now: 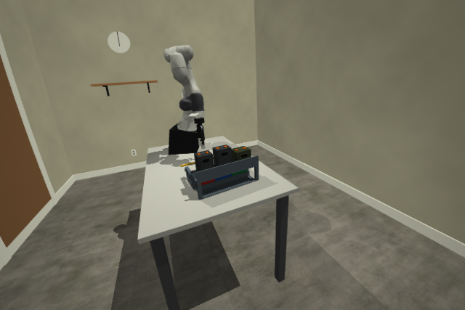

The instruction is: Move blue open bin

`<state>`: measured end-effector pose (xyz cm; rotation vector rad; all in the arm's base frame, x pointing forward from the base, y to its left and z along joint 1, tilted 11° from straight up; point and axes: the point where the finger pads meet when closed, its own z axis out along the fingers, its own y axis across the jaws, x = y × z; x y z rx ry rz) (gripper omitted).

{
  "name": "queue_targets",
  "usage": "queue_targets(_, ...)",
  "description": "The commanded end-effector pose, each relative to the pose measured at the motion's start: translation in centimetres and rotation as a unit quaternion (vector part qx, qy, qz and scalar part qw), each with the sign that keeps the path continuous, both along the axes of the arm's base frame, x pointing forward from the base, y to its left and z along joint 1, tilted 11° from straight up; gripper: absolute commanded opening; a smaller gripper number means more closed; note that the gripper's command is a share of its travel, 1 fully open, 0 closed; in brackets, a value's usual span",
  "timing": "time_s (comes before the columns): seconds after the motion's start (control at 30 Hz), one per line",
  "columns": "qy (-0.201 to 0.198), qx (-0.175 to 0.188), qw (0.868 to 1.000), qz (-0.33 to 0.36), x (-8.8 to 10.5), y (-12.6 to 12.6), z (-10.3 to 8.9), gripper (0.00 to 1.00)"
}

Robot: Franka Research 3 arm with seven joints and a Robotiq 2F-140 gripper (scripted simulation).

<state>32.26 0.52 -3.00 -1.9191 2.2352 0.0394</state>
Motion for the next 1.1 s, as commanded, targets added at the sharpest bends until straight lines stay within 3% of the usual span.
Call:
queue_targets(0.0,0.003,0.001,1.0,0.013,-0.1,0.1,0.5,0.57)
queue_targets(0.13,0.012,0.007,0.999,0.053,0.1,0.6,2.8,0.57)
queue_targets(0.53,0.012,0.007,0.999,0.053,0.1,0.6,2.8,0.57)
queue_targets(0.57,0.003,0.001,1.0,0.012,-0.1,0.1,0.5,0.57)
queue_targets(0.7,0.012,0.007,0.999,0.053,0.1,0.6,2.8,0.57)
queue_targets(1.07,0.012,0.007,0.999,0.053,0.1,0.6,2.8,0.57)
